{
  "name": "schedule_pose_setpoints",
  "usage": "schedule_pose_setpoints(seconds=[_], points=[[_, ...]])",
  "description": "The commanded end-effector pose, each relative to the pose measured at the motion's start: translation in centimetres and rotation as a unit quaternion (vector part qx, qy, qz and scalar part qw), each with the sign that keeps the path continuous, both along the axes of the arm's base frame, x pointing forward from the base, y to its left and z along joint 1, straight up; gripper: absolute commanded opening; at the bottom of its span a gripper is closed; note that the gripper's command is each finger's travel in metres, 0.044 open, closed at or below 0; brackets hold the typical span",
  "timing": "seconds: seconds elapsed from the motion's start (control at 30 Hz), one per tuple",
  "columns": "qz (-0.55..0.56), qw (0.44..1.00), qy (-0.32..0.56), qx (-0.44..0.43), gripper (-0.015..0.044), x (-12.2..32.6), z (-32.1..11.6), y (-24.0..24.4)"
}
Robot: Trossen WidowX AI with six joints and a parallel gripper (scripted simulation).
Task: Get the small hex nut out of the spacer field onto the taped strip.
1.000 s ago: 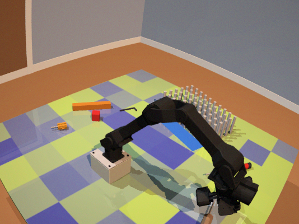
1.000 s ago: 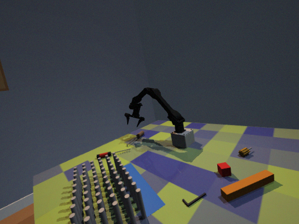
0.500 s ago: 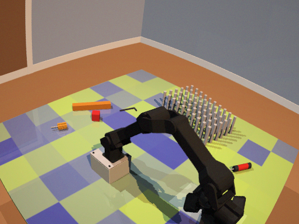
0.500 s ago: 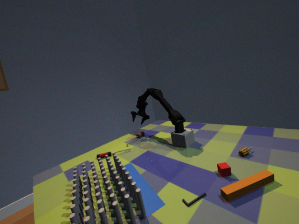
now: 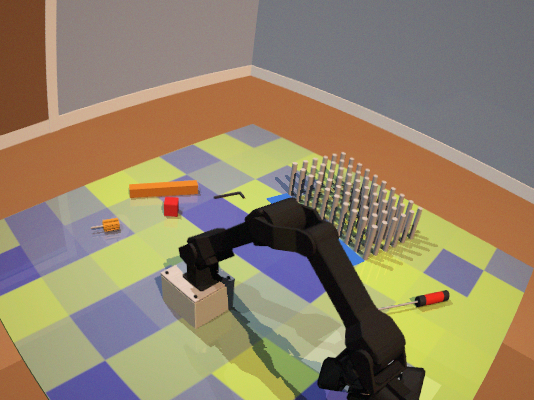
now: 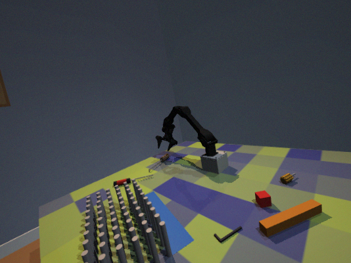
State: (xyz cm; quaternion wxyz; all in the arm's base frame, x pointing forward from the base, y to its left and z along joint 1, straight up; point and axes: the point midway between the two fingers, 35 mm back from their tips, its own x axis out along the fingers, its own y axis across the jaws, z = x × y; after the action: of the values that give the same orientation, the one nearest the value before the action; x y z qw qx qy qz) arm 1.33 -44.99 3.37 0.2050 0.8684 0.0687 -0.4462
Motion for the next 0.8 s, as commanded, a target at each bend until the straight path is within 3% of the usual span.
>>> schedule_pose_setpoints(seconds=[0.0, 0.13, 0.77], points=[[0.000, 1.000, 0.000, 0.003, 0.0387, 0.0, 0.0, 0.1], [0.000, 1.000, 0.000, 0.003, 0.0282, 0.0, 0.0, 0.1], [0.001, 1.000, 0.000, 0.001, 0.0280, -0.1, -1.7, -0.1]])
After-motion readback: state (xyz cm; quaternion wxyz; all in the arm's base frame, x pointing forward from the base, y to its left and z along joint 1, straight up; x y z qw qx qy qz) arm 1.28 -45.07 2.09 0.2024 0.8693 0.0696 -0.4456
